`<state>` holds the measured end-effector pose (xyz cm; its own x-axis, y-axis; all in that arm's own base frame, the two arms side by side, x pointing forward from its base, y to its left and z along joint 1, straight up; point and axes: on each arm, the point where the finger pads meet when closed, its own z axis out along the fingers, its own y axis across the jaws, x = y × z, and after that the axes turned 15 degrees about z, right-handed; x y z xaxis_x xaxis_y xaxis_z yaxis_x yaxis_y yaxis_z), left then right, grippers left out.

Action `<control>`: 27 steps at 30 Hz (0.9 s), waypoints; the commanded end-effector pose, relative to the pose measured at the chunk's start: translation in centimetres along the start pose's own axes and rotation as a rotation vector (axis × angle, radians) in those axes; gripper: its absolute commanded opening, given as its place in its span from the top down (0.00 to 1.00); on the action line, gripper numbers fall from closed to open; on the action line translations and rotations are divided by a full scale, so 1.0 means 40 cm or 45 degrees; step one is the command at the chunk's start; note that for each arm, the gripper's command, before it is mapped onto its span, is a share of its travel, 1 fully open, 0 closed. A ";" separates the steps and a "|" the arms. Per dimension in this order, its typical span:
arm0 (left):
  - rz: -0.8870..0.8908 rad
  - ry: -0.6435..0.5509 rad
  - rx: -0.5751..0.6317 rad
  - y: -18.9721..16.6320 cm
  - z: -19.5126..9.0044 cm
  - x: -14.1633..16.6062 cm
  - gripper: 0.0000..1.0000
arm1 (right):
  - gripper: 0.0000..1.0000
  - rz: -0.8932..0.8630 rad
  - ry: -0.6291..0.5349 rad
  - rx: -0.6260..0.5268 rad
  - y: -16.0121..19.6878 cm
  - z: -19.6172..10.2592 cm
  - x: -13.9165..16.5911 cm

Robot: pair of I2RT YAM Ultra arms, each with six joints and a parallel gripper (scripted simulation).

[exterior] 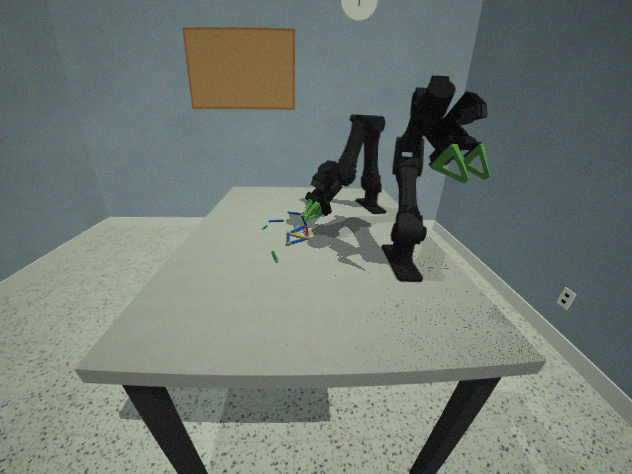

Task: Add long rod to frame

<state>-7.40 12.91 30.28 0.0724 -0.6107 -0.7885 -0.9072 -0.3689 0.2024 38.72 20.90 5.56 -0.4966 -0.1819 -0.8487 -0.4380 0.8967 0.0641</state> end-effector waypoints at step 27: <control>1.117 0.009 0.888 -0.538 -0.020 0.025 0.00 | 1.00 0.004 -0.007 0.005 -0.008 -0.001 0.002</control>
<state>8.46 19.02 25.83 -0.6018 -0.5949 -0.5328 -0.7955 0.5056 0.3340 38.72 20.90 5.56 -0.4966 -0.1819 -0.8487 -0.4380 0.8967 0.0641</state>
